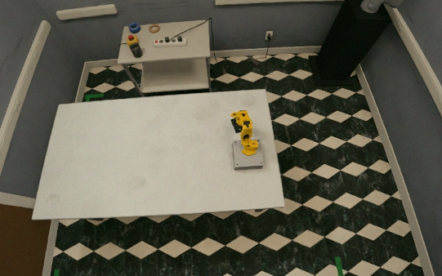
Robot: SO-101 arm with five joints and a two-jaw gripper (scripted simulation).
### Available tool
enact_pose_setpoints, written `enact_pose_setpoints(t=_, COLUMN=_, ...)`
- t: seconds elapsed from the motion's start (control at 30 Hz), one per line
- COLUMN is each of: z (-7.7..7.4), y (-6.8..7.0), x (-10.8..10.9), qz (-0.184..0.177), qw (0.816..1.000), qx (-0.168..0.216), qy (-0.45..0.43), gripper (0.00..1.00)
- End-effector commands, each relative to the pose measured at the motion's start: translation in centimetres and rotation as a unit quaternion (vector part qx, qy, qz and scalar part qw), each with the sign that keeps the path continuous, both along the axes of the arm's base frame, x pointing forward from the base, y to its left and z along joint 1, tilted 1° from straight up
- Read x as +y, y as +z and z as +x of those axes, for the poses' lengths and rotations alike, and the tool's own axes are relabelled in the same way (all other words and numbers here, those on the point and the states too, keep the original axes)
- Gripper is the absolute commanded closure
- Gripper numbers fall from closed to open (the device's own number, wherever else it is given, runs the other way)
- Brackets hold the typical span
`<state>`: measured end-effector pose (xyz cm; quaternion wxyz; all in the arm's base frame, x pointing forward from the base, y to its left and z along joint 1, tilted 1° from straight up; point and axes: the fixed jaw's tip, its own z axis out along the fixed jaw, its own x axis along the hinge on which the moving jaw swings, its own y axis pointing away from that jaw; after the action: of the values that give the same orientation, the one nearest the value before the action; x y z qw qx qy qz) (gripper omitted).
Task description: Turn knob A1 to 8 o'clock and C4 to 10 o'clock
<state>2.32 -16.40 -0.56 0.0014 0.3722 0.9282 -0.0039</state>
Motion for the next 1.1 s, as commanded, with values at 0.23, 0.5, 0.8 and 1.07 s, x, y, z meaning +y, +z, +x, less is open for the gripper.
enact_pose_setpoints(t=0.23, z=0.16, y=-0.11, x=-0.25, qz=0.006, qw=0.976, qx=0.0, qy=-0.219, gripper=0.91)
enact_pose_setpoints(t=0.5, z=0.2, y=-0.11, x=-0.45, qz=0.006, qw=0.938, qx=-0.001, qy=-0.347, gripper=0.91)
enact_pose_setpoints(t=0.8, z=0.17, y=-0.11, x=-0.71, qz=0.006, qw=0.868, qx=-0.001, qy=-0.496, gripper=0.91)
enact_pose_setpoints(t=1.07, z=0.13, y=-0.11, x=-0.82, qz=0.005, qw=0.83, qx=-0.001, qy=-0.558, gripper=0.91)
